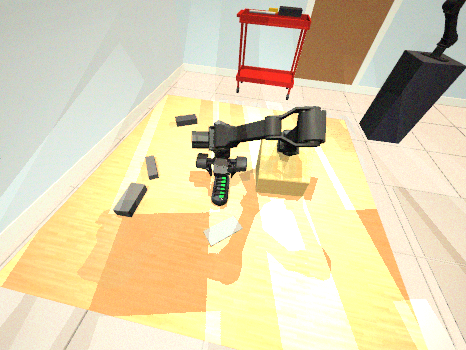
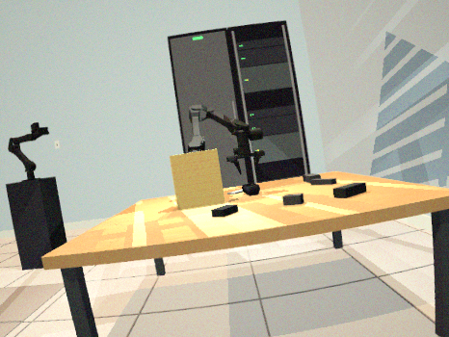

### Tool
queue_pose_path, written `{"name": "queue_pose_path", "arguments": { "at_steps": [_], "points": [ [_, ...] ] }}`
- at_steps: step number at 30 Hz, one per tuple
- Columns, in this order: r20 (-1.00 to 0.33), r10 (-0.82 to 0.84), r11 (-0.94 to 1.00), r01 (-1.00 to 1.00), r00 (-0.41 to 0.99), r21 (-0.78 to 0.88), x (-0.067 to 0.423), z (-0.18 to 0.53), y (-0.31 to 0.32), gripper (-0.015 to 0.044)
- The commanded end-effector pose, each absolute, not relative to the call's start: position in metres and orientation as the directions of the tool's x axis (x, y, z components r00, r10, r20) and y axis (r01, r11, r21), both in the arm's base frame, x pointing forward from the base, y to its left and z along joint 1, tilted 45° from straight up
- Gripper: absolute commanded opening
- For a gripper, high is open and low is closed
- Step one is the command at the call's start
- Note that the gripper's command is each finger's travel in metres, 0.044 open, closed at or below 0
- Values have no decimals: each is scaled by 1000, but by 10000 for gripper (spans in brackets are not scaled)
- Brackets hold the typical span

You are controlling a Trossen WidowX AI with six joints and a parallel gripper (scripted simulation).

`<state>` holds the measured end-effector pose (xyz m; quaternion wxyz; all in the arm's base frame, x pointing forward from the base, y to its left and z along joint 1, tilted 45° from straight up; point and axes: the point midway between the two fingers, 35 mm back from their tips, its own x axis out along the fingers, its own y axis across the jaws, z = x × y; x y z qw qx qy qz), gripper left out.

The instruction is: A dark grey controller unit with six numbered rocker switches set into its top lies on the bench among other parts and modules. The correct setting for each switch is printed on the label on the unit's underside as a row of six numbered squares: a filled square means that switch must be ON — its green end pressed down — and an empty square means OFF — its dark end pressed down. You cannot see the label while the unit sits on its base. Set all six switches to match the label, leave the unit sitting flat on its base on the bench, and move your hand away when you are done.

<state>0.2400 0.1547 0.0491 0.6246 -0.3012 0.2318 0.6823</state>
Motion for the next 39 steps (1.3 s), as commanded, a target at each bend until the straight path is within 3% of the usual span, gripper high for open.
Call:
{"name": "queue_pose_path", "arguments": {
  "at_steps": [1, 12, 33, 39],
  "points": [
    [-709, 703, -116, -993, -59, -32, 214, 28, 173, 282],
    [-707, 705, -111, -993, -62, -25, 194, 14, 186, 0],
    [-702, 709, -118, -993, -65, -27, 194, 15, 186, 0],
    [-703, 708, -118, -993, -65, -27, 197, 46, 155, 157]
  ]
}}
